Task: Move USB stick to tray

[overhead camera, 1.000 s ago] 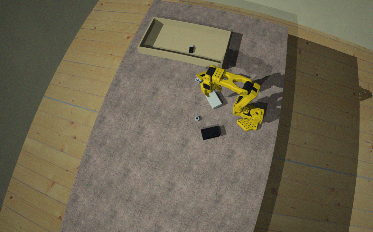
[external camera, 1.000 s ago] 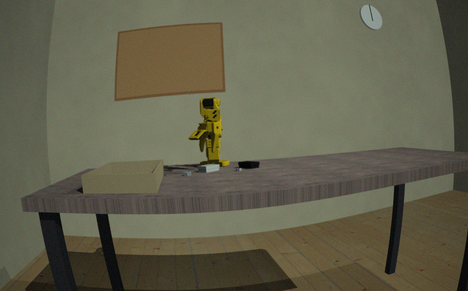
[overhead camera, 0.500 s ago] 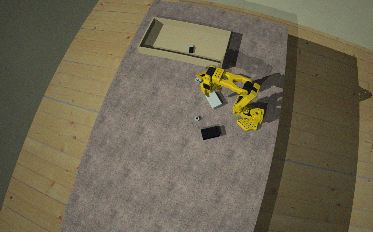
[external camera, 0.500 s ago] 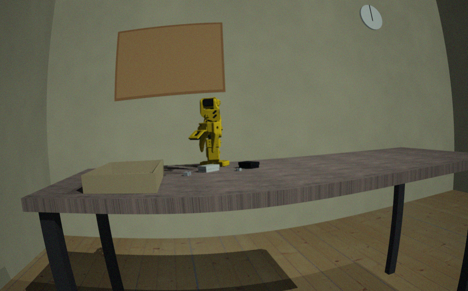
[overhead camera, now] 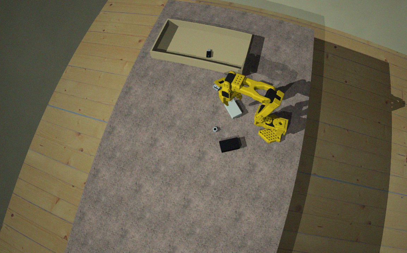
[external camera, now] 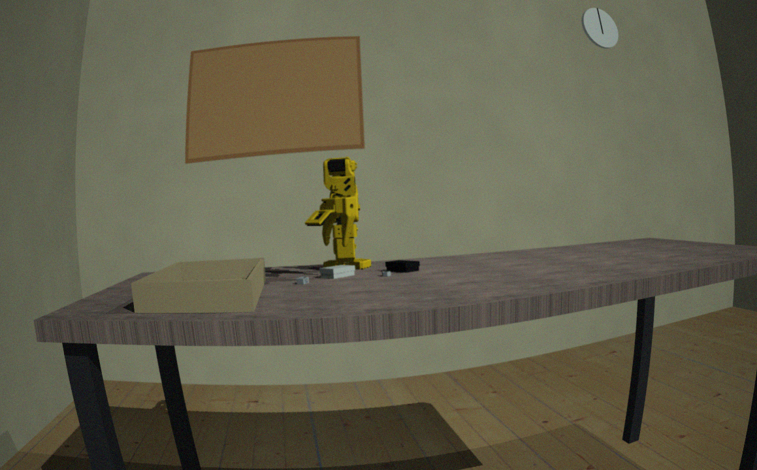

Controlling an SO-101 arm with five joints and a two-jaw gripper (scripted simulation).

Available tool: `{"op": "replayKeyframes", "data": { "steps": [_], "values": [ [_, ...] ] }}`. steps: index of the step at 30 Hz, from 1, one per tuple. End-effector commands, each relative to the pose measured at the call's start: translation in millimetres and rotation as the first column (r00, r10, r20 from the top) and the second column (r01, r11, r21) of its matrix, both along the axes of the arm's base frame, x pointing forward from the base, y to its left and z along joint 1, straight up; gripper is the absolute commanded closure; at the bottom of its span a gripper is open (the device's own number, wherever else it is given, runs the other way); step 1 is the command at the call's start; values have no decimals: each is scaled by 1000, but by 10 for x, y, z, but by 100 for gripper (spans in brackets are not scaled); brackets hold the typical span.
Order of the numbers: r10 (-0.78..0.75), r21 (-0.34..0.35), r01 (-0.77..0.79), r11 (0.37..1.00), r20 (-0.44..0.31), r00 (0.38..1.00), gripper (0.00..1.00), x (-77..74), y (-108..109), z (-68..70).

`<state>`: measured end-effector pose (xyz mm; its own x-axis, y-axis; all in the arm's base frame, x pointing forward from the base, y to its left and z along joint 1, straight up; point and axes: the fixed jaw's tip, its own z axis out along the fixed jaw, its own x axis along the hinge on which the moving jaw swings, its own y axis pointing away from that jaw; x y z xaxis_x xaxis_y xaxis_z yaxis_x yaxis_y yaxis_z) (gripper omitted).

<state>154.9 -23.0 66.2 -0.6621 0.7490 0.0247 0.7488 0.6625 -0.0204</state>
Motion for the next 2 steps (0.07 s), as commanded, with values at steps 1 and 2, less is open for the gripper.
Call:
{"op": "replayKeyframes", "data": {
  "steps": [1, 2],
  "values": [
    [-3, -5, 3, 1000, 32, 999, 71, 31, 0, 28],
    [-3, -5, 3, 1000, 32, 999, 71, 31, 0, 28]
  ]
}}
